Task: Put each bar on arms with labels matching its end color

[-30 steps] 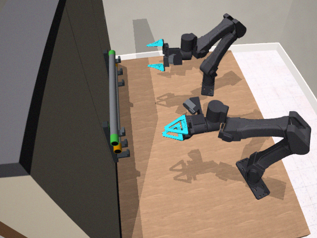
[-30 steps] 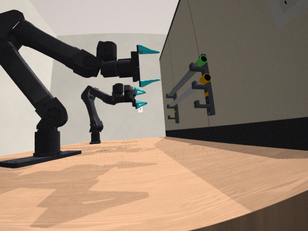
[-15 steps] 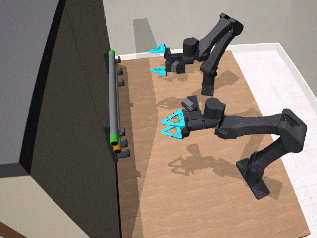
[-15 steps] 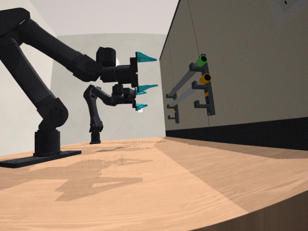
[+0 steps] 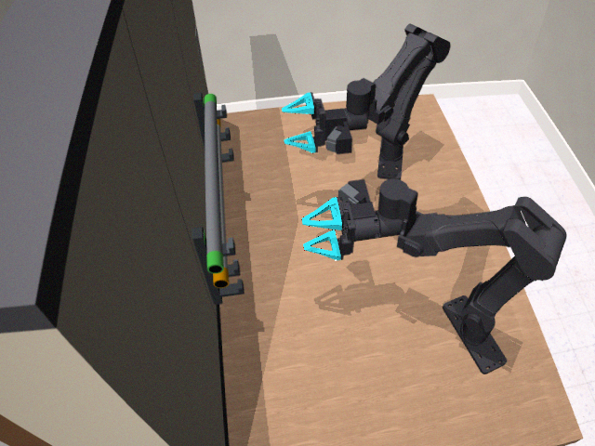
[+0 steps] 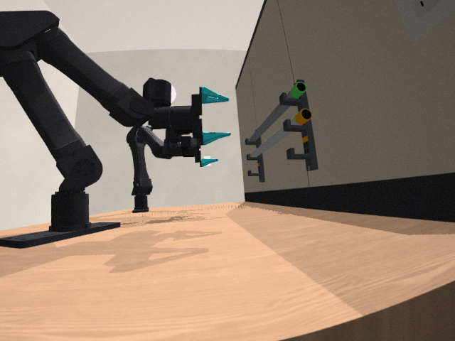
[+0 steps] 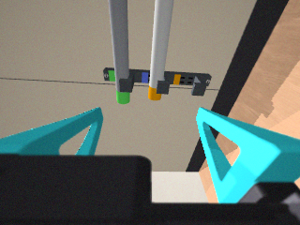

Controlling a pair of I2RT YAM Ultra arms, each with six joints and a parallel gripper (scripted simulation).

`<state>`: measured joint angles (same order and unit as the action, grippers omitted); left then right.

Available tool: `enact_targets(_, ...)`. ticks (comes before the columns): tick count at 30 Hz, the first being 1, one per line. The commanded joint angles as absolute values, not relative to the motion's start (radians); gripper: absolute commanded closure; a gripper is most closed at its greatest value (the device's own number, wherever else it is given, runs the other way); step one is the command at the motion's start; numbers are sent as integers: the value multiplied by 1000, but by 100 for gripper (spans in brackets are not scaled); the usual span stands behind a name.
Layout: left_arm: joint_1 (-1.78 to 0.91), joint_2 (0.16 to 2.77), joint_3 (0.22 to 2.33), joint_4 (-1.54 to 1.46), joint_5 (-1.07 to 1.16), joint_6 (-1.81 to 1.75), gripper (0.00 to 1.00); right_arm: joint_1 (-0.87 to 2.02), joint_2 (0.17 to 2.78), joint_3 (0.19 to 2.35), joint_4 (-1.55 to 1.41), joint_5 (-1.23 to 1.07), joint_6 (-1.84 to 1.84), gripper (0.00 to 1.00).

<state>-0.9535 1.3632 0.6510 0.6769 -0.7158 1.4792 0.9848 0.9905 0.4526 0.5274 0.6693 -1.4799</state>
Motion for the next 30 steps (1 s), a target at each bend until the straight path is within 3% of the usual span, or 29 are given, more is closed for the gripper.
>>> enact_targets(1, -980, 1388, 670, 719, -741, 1533, 0, 1018, 1014, 448, 568, 705, -1535, 0)
enact_targets(30, -996, 1414, 675, 738, -754, 1570, 0, 1043, 1037, 444, 592, 727, -1571, 0)
